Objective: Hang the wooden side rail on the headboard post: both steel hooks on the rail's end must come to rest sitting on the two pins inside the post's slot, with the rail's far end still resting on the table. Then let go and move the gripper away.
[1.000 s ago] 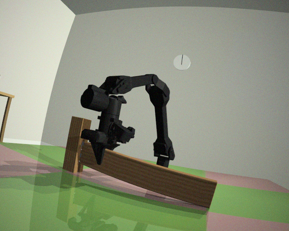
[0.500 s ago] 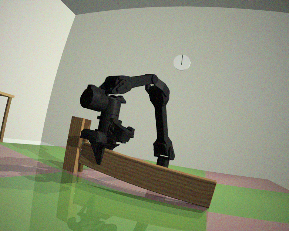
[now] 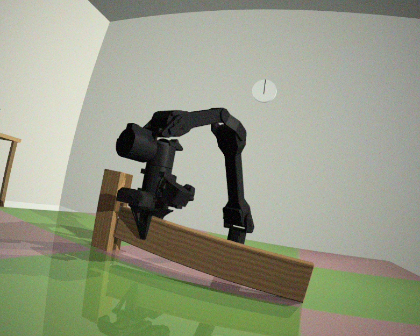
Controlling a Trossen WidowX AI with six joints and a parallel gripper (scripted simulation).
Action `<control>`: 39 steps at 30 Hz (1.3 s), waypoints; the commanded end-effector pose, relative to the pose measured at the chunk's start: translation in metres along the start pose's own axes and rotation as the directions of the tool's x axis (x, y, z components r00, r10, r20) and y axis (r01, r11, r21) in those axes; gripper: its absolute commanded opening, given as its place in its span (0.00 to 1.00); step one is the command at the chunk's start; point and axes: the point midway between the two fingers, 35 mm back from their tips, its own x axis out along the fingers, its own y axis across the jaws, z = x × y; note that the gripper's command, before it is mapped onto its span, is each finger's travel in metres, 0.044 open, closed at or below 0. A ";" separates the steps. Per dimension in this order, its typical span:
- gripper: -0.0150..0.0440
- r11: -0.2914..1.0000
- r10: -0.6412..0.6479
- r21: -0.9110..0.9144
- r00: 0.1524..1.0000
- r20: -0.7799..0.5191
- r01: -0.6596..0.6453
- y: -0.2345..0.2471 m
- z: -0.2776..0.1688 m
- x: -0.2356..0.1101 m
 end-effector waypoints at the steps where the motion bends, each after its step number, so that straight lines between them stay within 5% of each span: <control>1: 0.25 1.000 -0.005 -0.002 1.000 -0.005 0.005 0.000 -0.002 -0.002; 39: 0.25 1.000 -0.005 -0.002 1.000 -0.006 0.005 -0.002 -0.005 -0.004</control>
